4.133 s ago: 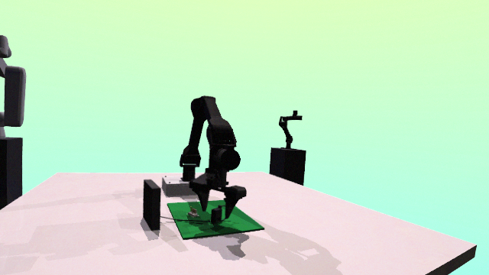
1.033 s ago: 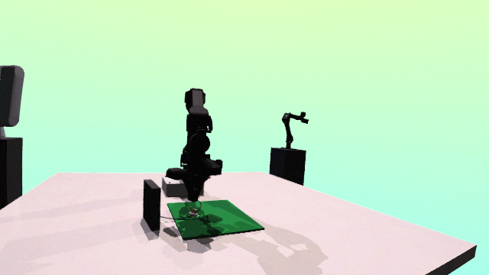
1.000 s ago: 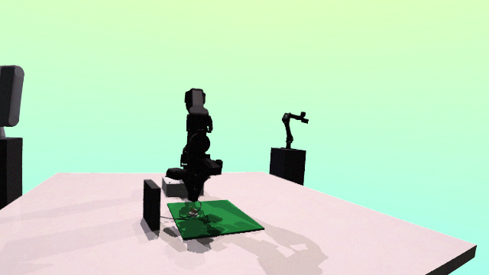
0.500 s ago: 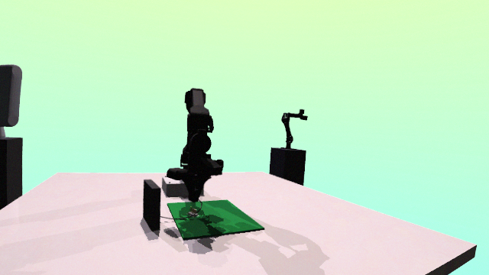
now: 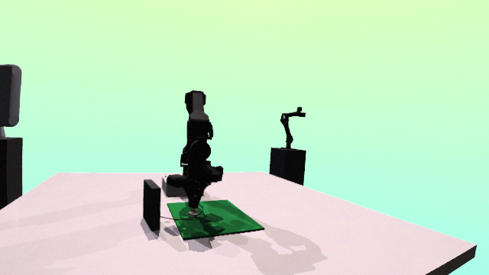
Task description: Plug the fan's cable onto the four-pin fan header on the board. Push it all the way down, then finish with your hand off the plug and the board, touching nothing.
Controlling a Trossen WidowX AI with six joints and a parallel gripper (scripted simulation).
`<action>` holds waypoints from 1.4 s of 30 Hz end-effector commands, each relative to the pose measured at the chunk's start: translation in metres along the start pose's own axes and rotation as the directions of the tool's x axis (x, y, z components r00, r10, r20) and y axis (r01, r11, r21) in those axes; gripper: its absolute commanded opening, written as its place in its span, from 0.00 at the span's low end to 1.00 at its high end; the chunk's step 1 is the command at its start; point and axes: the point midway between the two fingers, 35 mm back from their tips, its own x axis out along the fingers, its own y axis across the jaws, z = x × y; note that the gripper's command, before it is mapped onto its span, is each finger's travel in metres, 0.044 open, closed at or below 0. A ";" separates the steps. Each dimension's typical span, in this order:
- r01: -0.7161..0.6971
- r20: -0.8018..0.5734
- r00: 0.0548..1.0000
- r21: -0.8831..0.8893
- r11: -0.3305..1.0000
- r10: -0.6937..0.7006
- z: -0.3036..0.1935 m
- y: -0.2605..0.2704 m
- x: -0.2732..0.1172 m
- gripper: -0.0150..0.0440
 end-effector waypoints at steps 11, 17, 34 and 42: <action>-0.001 0.004 1.000 0.007 1.000 0.001 -0.001 0.001 0.000 0.25; -0.001 0.004 1.000 0.007 1.000 0.001 -0.001 0.001 0.001 0.25; -0.001 0.004 1.000 0.007 1.000 0.001 -0.001 0.001 0.005 0.25; -0.001 0.004 1.000 0.007 1.000 0.001 -0.001 0.001 0.007 0.25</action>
